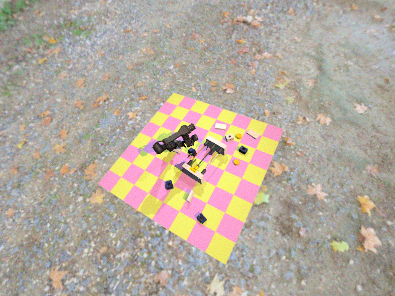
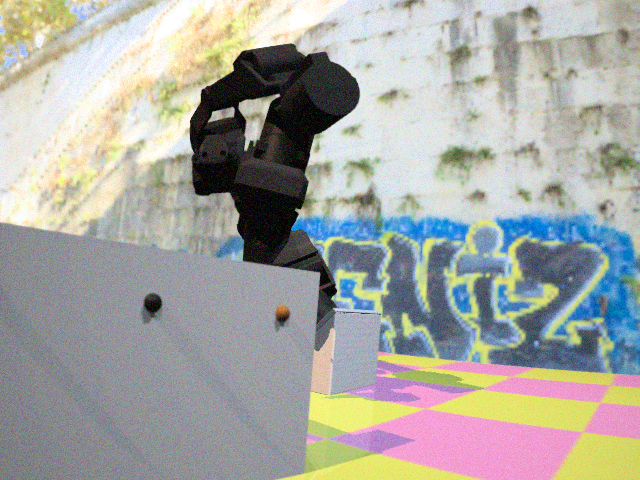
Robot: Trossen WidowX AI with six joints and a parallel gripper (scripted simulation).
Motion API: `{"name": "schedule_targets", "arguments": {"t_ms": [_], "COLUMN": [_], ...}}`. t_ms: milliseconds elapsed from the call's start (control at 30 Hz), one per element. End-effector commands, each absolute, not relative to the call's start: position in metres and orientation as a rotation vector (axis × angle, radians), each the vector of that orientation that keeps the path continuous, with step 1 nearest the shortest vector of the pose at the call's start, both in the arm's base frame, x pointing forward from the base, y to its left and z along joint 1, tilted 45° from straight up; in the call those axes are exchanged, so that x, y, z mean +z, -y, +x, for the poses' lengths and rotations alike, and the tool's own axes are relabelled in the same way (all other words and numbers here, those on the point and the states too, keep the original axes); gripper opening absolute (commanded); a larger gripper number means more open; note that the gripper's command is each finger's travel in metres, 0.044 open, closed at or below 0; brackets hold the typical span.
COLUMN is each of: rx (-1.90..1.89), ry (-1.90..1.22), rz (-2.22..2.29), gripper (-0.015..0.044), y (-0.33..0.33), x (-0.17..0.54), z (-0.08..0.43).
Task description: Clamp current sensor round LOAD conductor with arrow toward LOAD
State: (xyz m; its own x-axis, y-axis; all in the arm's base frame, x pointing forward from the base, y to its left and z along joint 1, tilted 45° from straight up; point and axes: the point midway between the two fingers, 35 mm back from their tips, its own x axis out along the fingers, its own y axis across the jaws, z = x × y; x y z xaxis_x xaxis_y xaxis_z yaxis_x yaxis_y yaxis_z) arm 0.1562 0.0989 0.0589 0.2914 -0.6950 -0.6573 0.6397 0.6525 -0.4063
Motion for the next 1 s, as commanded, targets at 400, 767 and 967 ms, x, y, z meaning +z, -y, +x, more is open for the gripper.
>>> {"name": "schedule_targets", "arguments": {"t_ms": [400,767,967], "rx": [-1.417,-1.416,-1.416], "ry": [-0.455,-0.456,-0.456], "rz": [0.805,0.806,0.806], "gripper": [0.032,0.032,0.032], "y": [-0.102,-0.091,-0.084], "x": [0.065,0.053,0.046], "z": [0.173,0.177,0.179]}}
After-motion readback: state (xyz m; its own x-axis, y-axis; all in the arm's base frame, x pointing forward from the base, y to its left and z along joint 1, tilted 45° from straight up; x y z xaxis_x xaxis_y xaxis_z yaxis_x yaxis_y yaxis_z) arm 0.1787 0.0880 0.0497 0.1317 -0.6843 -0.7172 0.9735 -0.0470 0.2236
